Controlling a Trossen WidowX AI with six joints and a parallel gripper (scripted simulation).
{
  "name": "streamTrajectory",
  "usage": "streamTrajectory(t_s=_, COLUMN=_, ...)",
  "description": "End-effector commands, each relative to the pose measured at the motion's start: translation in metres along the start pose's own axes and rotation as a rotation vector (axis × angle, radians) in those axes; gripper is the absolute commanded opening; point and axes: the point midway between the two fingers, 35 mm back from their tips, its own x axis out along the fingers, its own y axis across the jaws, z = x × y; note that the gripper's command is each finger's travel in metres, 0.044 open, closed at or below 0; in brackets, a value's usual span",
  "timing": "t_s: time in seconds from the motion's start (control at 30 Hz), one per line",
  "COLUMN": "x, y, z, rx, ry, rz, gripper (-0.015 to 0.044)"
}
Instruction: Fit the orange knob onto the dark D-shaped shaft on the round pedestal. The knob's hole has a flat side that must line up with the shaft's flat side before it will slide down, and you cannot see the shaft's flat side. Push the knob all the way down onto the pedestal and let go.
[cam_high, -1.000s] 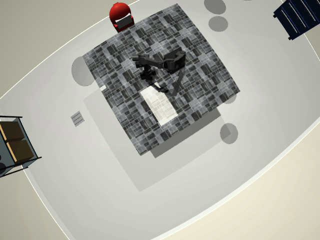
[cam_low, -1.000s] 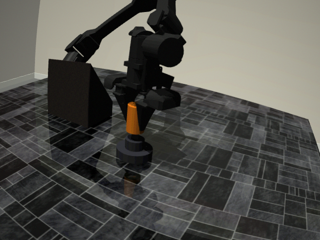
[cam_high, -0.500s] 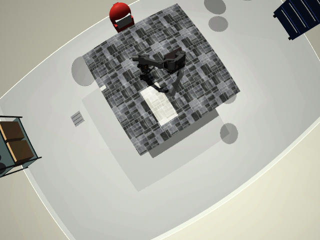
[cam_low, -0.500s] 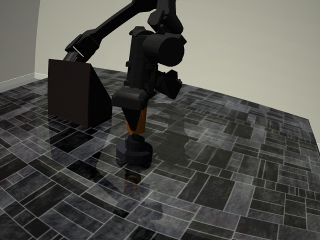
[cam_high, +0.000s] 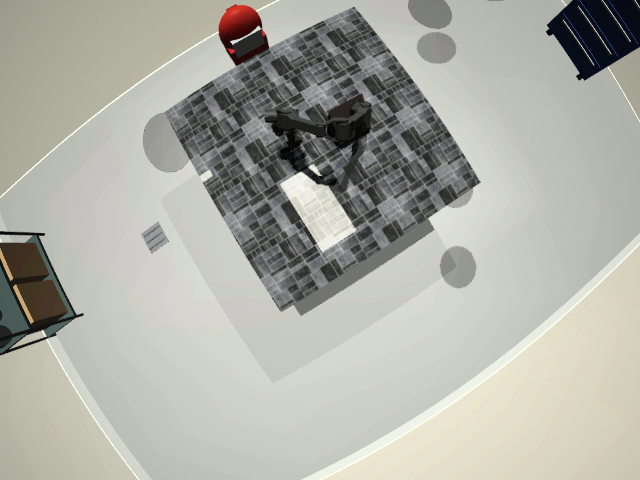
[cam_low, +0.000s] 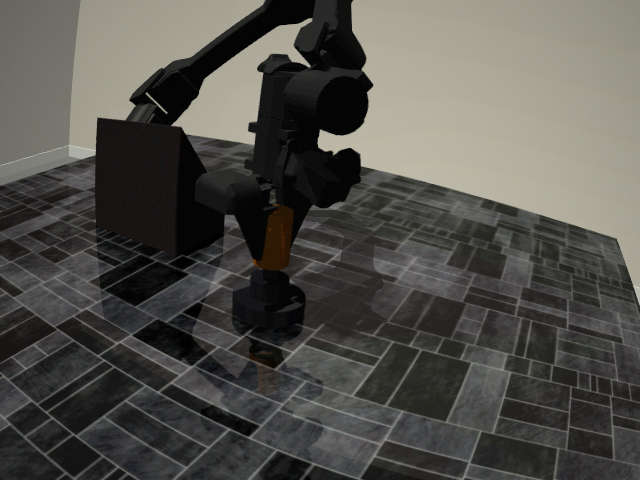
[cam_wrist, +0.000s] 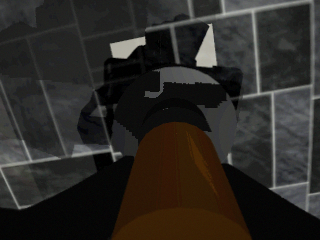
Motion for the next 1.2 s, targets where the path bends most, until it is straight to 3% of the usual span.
streamTrajectory(t_s=0.0, x=0.0003, y=-0.0004, z=0.0001, rx=0.011, ry=-0.003, rz=0.001, gripper=0.0)
streamTrajectory(t_s=0.37, x=-0.0044, y=0.0013, z=0.0007, rx=0.02, ry=-0.003, rz=0.001, gripper=0.0)
streamTrajectory(t_s=0.6, x=-0.0041, y=-0.0003, z=0.0017, rx=0.22, ry=-0.003, rz=0.001, gripper=0.0)
streamTrajectory(t_s=1.17, x=-0.0026, y=0.0, z=-0.0008, rx=0.221, ry=-0.003, rz=0.001, gripper=0.0)
